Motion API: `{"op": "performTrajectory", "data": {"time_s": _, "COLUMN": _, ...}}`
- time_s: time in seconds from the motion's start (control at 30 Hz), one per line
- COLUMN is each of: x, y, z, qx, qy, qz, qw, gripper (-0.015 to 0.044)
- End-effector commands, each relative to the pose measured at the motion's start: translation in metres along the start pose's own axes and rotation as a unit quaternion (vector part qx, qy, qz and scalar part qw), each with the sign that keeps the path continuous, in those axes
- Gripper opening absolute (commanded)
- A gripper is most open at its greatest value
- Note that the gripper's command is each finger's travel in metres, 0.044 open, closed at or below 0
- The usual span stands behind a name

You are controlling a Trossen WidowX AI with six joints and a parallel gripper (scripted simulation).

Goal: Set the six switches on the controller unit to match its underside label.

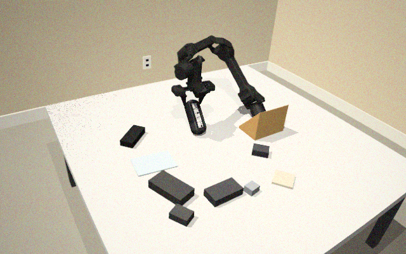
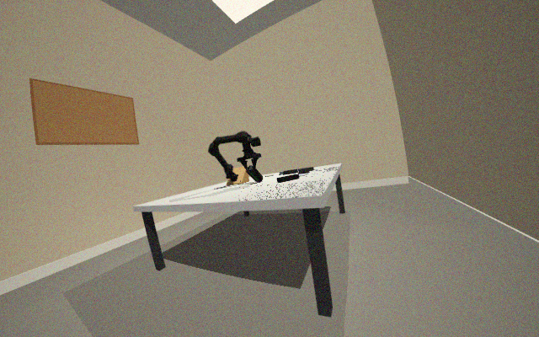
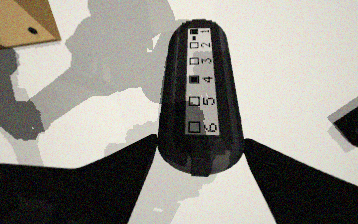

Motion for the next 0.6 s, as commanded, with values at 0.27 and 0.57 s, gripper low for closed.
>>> {"op": "performTrajectory", "data": {"time_s": 0.27, "x": 0.004, "y": 0.013, "z": 0.003, "qx": 0.001, "qy": 0.006, "qz": -0.005, "qw": 1.000, "gripper": 0.0337}}
{"op": "performTrajectory", "data": {"time_s": 0.57, "x": 0.008, "y": 0.020, "z": 0.005, "qx": 0.001, "qy": 0.006, "qz": -0.005, "qw": 1.000, "gripper": 0.0338}}
Point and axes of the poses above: the point midway between the two fingers, 35 mm back from their tips, its own x axis back along the fingers, its own z axis across the jaws, y = z × x, the point moved 3 cm from there along x, back along the fingers, and after that the axes turned 15 degrees about -x, right-handed, at the moved point
